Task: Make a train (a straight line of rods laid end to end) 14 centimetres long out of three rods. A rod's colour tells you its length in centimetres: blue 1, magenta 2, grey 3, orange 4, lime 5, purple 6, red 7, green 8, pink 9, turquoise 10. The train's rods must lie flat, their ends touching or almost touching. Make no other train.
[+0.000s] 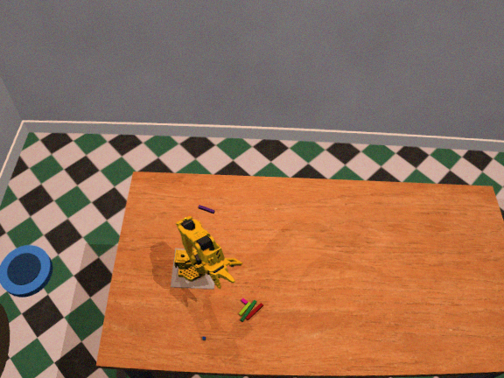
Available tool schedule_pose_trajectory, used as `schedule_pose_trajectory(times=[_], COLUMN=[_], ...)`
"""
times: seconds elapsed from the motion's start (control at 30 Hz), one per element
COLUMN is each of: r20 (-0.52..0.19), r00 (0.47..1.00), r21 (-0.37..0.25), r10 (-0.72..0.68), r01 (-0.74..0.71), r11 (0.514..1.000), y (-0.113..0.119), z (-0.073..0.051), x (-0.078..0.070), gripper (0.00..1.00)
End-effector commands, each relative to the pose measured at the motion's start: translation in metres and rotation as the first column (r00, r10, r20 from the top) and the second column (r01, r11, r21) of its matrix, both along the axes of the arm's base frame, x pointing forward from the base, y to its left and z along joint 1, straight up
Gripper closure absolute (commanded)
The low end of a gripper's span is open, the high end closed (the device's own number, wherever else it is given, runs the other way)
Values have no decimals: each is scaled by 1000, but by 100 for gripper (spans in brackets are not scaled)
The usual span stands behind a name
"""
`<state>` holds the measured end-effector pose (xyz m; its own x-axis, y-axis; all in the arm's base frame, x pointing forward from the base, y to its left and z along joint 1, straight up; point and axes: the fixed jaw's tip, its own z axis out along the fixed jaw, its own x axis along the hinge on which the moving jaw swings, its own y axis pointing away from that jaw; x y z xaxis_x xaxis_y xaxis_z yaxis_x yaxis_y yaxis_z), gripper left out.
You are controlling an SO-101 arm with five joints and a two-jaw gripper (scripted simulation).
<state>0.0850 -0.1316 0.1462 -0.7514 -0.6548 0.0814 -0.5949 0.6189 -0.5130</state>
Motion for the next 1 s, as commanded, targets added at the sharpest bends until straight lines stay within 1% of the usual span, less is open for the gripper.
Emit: schedule_pose_trajectory(times=[0.0, 0.13, 0.27, 0.57, 0.6, 0.97], r20=[23, 40, 47, 49, 40, 40], r00=[996, 989, 983, 980, 977, 977], r21=[39, 77, 96, 103, 118, 118], r10=[-81, -146, -180, -191, -210, -210], r01=[80, 142, 175, 186, 205, 205], r11=[996, 987, 980, 977, 972, 972], y=[6, 10, 12, 13, 15, 15], z=[-4, -8, -9, -10, -13, -13], x=[-5, -7, -9, -9, -12, -12], gripper=[0, 0, 0, 0, 0, 0])
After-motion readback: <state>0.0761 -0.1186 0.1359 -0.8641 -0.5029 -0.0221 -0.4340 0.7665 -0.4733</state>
